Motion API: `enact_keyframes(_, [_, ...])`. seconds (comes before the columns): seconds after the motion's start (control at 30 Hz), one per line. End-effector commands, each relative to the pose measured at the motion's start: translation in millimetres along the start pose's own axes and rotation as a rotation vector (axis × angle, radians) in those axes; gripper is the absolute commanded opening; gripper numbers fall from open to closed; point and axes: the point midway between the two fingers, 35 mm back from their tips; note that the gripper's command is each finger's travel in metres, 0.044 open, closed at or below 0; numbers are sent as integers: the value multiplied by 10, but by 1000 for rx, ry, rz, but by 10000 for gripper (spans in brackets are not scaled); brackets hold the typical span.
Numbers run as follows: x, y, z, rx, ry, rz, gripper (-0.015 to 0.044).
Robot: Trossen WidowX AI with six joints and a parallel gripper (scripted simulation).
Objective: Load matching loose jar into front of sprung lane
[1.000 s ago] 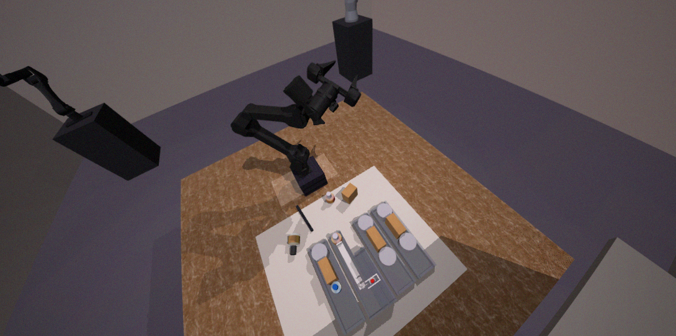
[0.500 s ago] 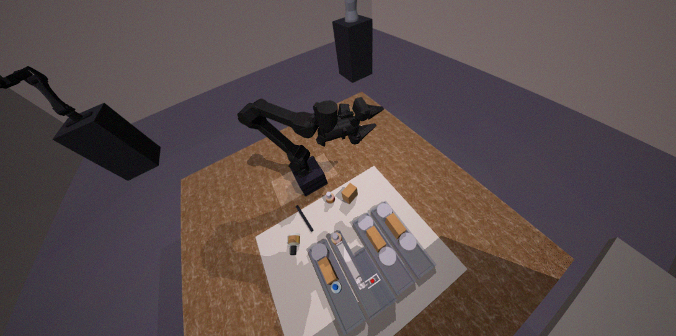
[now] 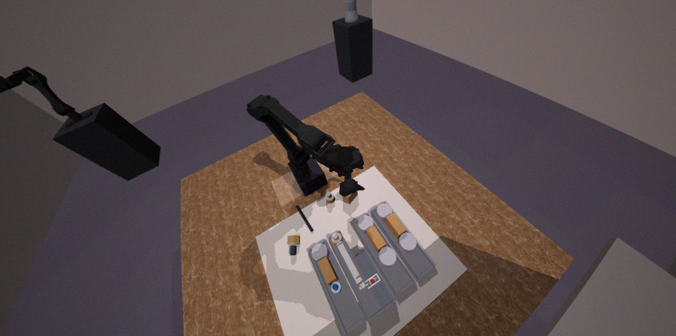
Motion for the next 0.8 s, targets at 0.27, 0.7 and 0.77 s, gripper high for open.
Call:
enact_keyframes(0.27, [110, -1485, -273, 677, -246, 966, 440])
enact_keyframes(0.7, [164, -1597, -139, 677, -246, 966, 440])
enact_keyframes(0.77, [169, -1646, -79, 677, -246, 966, 440])
Point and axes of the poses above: the point midway between the two fingers, 35 mm back from their tips, its own z axis out along the fingers, its own x axis across the jaws, y = z × x, and after that the axes turned 6 degrees about -z, right-handed
